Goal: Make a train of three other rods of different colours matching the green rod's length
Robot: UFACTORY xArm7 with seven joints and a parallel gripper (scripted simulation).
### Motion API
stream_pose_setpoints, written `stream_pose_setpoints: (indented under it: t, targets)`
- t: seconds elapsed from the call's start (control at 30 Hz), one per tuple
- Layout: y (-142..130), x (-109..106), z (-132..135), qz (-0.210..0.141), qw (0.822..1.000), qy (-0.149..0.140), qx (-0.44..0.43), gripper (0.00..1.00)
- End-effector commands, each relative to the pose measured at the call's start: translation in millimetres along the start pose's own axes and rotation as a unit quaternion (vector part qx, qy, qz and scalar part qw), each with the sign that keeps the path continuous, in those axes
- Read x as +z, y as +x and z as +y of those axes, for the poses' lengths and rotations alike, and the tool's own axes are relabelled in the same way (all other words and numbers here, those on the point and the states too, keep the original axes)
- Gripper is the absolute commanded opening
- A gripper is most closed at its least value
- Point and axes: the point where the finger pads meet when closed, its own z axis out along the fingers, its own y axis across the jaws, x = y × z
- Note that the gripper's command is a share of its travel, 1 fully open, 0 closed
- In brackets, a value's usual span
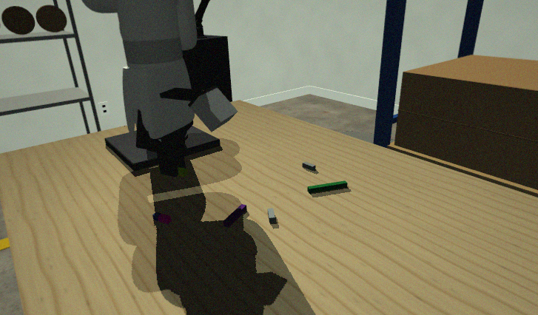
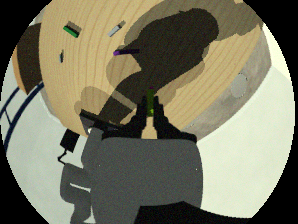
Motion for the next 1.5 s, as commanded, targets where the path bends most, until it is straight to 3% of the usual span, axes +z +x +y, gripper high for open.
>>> stream_pose_setpoints:
  t: [0.0,0.47,0.8,1.17,1.47]
  targets:
    - [0.6,-1.4,2.2,0.001,1.0,-0.002,0.004,0.04]
    - [0.7,5.2,2.3,0.001,1.0,-0.002,0.005,0.04]
    - [1.0,32.9,2.4,0.001,1.0,-0.002,0.005,0.04]
    - [1.6,77.1,2.6,0.001,1.0,-0.002,0.005,0.04]
    - [1.7,86.3,2.6,0.001,1.0,-0.002,0.005,0.04]
